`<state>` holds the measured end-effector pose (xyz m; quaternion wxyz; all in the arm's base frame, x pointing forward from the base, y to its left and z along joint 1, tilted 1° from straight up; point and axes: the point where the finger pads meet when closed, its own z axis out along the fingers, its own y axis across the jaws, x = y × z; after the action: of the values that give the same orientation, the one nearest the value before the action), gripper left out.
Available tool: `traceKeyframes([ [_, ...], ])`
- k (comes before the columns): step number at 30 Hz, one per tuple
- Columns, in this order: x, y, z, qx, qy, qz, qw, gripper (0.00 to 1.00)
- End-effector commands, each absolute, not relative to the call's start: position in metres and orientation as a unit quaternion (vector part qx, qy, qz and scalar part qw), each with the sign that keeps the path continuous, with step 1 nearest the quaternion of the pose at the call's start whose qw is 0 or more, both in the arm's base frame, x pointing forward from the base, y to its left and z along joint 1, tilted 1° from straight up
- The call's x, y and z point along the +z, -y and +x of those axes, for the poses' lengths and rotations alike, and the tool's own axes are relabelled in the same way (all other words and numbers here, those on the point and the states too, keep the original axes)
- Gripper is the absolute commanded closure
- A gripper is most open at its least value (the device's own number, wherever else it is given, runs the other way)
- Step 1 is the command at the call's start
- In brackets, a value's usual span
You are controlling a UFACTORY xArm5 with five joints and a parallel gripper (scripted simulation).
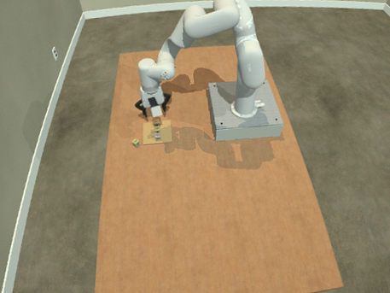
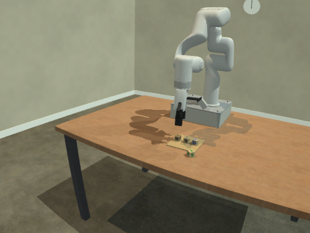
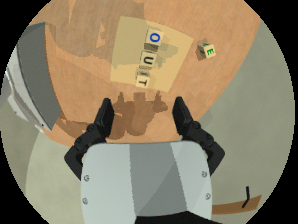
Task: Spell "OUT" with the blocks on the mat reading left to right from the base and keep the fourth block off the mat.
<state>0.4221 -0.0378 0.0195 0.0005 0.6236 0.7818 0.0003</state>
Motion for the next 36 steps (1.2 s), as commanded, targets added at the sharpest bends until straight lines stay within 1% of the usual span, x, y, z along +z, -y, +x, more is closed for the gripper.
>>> traceKeyframes([
  [1, 0.0203, 0.0409, 0.4232, 0.001, -0.745, 0.668, 0.002, 0.00],
  [12, 0.0200, 0.0438, 0.4228, 0.001, -0.709, 0.705, 0.002, 0.00],
  [13, 0.0200, 0.0438, 0.4228, 0.001, -0.709, 0.705, 0.002, 0.39],
  [36, 0.0200, 0.0438, 0.4228, 0.001, -0.709, 0.705, 0.002, 0.39],
])
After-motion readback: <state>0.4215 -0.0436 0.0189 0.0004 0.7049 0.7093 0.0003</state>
